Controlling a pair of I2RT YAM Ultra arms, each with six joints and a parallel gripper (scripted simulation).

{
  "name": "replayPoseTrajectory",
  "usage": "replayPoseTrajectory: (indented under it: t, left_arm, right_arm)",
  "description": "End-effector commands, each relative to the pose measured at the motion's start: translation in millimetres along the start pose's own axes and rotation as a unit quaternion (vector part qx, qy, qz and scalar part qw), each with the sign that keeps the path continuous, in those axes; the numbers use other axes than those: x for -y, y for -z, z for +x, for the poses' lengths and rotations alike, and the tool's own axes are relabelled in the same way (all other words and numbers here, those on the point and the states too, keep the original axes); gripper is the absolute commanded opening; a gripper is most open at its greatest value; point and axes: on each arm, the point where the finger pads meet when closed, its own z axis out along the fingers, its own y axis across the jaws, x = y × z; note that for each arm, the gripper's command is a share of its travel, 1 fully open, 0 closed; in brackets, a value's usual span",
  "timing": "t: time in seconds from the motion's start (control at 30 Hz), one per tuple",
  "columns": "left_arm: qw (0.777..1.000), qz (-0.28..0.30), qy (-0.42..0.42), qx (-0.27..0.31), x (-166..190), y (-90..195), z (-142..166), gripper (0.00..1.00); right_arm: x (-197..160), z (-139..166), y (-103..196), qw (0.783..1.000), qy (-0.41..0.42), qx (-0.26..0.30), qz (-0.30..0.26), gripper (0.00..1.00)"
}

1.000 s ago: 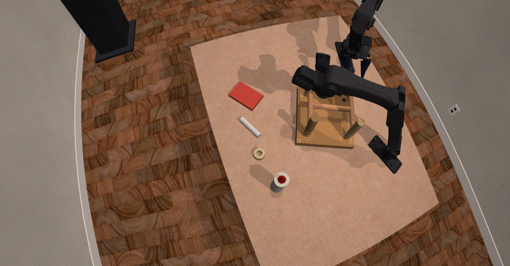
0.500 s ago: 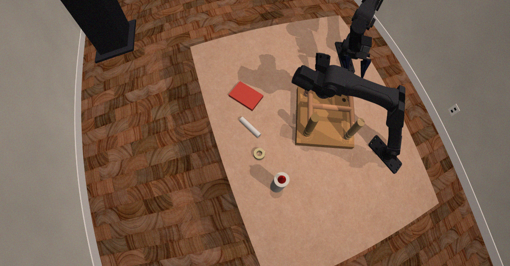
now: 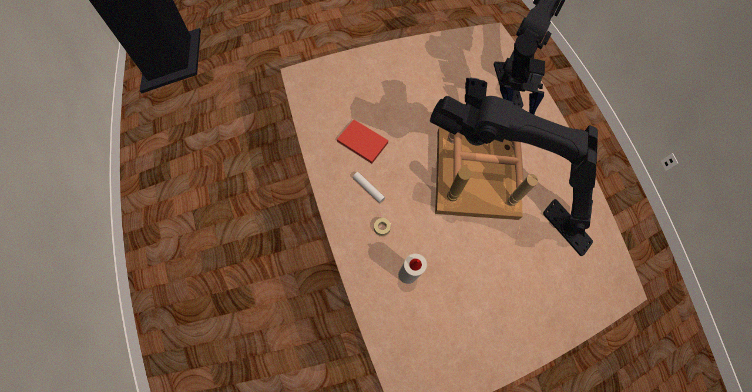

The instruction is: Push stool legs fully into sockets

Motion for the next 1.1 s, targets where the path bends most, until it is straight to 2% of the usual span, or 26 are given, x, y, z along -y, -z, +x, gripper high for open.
replayPoseTrajectory:
  t: [0.0, 0.23, 0.3, 0.33, 0.5, 0.57, 0.7, 0.83, 0.87, 1.07]
  left_arm:
    - [1.000, 0.028, 0.004, -0.001, 9.6, -16.2, 6.4, 0.28]
    - [1.000, 0.028, 0.004, -0.001, 9.6, -16.2, 6.4, 0.28]
    - [1.000, 0.028, 0.004, -0.001, 9.6, -16.2, 6.4, 0.28]
    - [1.000, 0.028, 0.004, -0.001, 9.6, -16.2, 6.4, 0.28]
    - [1.000, 0.028, 0.004, -0.001, 9.6, -16.2, 6.4, 0.28]
    - [1.000, 0.028, 0.004, -0.001, 9.6, -16.2, 6.4, 0.28]
    - [1.000, 0.028, 0.004, -0.001, 9.6, -16.2, 6.4, 0.28]
    - [1.000, 0.028, 0.004, -0.001, 9.6, -16.2, 6.4, 0.28]
    - [1.000, 0.028, 0.004, -0.001, 9.6, -16.2, 6.4, 0.28]
    - [1.000, 0.021, -0.003, 0.001, 6.4, -12.9, 1.7, 0.28]
  right_arm:
    - [0.5, -12.1, 5.5, 0.999, 0.013, 0.035, 0.006, 0.69]
    - [1.1, -4.8, 0.5, 0.999, 0.013, 0.034, 0.007, 0.69]
    - [2.3, -20.0, 8.2, 0.998, 0.022, 0.054, 0.012, 0.69]
    - [1.0, 5.5, -5.1, 1.000, 0.009, 0.026, 0.004, 0.69]
    - [2.4, -3.1, -1.4, 0.999, 0.017, 0.043, 0.010, 0.69]
    - [2.0, 8.0, -7.6, 0.999, 0.012, 0.033, 0.007, 0.69]
    - [2.8, 10.7, -9.6, 0.999, 0.014, 0.037, 0.009, 0.69]
    - [2.0, -0.2, -7.1, 0.999, 0.020, 0.045, 0.007, 0.69]
    - [5.2, -10.1, -0.2, 0.998, 0.024, 0.059, 0.016, 0.28]
    - [-0.5, 14.5, -18.9, 1.000, 0.020, 0.022, 0.001, 0.28]
